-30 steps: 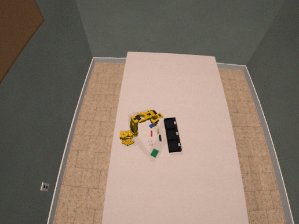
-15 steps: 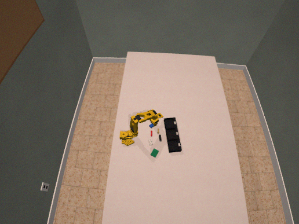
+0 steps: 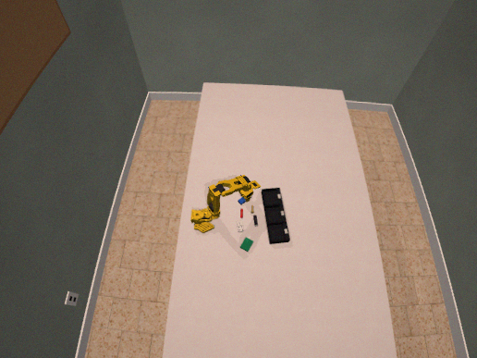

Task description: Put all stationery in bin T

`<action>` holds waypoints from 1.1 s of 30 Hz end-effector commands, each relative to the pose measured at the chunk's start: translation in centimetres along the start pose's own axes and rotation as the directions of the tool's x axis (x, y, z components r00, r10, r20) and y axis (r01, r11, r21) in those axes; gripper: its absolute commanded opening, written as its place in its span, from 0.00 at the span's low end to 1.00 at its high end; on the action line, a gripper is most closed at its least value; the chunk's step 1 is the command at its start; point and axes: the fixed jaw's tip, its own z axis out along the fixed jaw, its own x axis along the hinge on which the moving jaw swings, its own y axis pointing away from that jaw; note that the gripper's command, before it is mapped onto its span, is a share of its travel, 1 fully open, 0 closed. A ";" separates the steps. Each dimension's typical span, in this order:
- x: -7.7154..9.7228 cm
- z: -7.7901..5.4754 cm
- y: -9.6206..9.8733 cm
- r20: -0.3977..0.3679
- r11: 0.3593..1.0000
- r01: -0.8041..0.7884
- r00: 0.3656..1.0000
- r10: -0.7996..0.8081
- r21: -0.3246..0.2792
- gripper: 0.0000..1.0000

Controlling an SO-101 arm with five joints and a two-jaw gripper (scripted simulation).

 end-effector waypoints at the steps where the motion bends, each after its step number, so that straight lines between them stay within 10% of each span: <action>1: -0.3 -0.6 0.2 0.021 1.000 0.017 1.000 -0.017 0.000 0.00; 20: -0.3 -4.8 -0.2 0.021 1.000 0.017 1.000 -0.017 0.001 0.00; 33: -0.3 -5.1 -0.3 0.023 1.000 0.014 1.000 -0.014 0.001 0.00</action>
